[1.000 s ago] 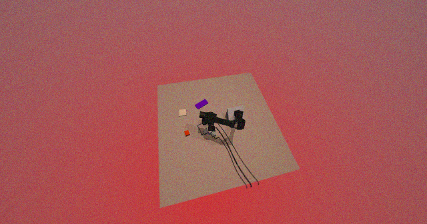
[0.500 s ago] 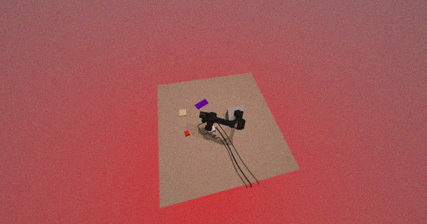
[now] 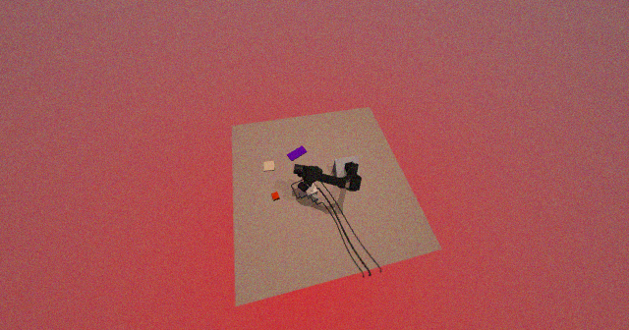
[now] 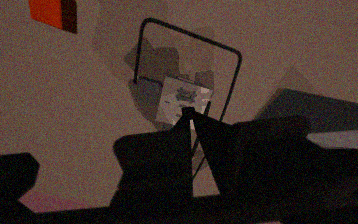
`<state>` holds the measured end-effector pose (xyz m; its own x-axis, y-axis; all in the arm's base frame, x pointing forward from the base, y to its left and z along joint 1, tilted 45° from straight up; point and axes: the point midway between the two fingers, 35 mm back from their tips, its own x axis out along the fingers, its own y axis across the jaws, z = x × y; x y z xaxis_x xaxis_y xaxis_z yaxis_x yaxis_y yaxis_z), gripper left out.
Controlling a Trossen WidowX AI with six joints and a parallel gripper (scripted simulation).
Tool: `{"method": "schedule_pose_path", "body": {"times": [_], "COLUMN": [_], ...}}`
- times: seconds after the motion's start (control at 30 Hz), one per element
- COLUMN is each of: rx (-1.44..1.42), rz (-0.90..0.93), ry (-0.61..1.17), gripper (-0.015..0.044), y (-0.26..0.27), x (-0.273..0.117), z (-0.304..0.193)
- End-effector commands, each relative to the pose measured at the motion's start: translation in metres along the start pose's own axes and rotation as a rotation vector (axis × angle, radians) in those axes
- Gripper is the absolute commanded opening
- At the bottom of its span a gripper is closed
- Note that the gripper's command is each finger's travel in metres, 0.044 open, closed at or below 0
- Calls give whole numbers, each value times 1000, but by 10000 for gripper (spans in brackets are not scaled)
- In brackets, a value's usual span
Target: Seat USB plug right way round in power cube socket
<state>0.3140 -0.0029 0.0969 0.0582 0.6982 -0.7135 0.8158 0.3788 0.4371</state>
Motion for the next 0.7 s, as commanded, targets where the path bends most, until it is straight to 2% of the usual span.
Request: {"method": "schedule_pose_path", "body": {"times": [0.0,0.37,0.67], "rx": [114,398,416], "rz": [-1,-1,-1], "ry": [0,0,0], "gripper": [0,0,0], "y": [0,0,0], "x": [1,1,1], "z": [0,0,0]}}
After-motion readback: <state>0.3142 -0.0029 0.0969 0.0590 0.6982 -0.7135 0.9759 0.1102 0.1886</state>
